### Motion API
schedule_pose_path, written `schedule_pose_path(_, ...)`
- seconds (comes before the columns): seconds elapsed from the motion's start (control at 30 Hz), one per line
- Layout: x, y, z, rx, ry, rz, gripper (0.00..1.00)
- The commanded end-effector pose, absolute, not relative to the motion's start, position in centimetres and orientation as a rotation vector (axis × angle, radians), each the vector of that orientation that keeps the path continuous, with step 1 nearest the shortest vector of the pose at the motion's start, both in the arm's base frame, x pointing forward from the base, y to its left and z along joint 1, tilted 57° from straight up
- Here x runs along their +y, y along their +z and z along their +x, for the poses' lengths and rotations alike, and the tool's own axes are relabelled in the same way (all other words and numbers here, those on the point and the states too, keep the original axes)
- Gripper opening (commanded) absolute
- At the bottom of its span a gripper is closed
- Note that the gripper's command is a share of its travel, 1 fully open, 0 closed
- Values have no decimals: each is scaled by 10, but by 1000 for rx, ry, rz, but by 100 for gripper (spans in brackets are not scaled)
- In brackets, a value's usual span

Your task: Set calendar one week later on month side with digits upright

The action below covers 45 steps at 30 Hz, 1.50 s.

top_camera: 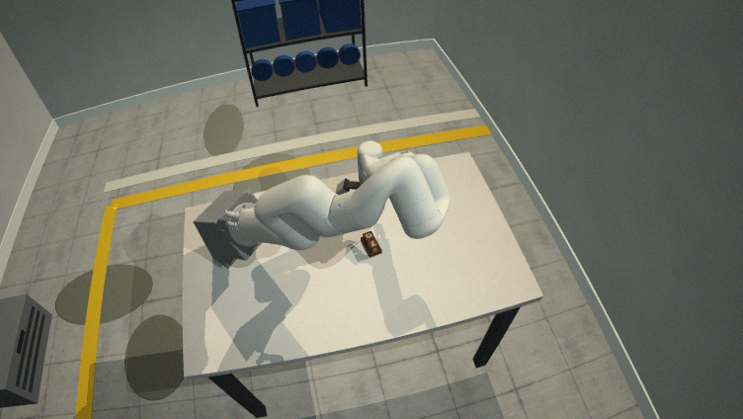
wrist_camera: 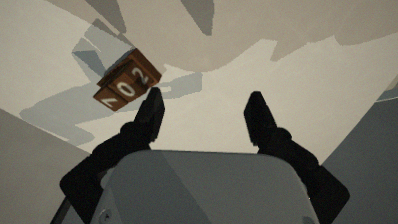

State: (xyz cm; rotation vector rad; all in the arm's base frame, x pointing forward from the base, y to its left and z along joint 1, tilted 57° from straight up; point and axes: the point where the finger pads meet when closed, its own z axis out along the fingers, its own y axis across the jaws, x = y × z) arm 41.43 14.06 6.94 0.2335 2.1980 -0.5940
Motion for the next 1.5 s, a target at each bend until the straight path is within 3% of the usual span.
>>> schedule_pose_path(0.0,151,76,425,2160,-516,368,100)
schedule_pose_path(1.47,141,63,450,2160,-516,368,100)
